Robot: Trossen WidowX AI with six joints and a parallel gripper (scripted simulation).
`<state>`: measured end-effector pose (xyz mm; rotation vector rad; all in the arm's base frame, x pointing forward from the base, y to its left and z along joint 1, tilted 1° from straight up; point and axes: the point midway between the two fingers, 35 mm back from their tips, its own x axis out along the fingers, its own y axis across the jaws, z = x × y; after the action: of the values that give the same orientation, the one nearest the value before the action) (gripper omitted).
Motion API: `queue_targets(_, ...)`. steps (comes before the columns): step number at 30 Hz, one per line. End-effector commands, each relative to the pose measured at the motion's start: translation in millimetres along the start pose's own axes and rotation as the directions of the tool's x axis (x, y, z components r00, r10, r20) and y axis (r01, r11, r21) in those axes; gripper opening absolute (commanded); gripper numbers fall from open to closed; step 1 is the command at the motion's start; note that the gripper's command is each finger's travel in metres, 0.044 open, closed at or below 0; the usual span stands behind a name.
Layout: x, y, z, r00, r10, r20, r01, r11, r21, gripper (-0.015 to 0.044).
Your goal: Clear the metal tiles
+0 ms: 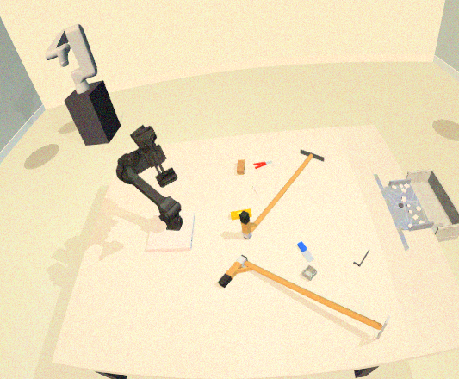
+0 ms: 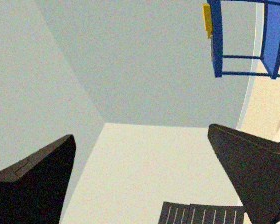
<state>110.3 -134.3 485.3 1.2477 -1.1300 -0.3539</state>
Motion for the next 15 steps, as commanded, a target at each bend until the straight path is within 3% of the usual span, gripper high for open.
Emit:
queue_targets(1,2.4,-4.1,-6.8,0.999,-0.036,-0.037,0.031,0.993,-0.117,0.044)
queue_targets(15,5.7,-24.0,-27.2,0.974,-0.171,-0.147,0.08,0.87,-0.486,0.044)
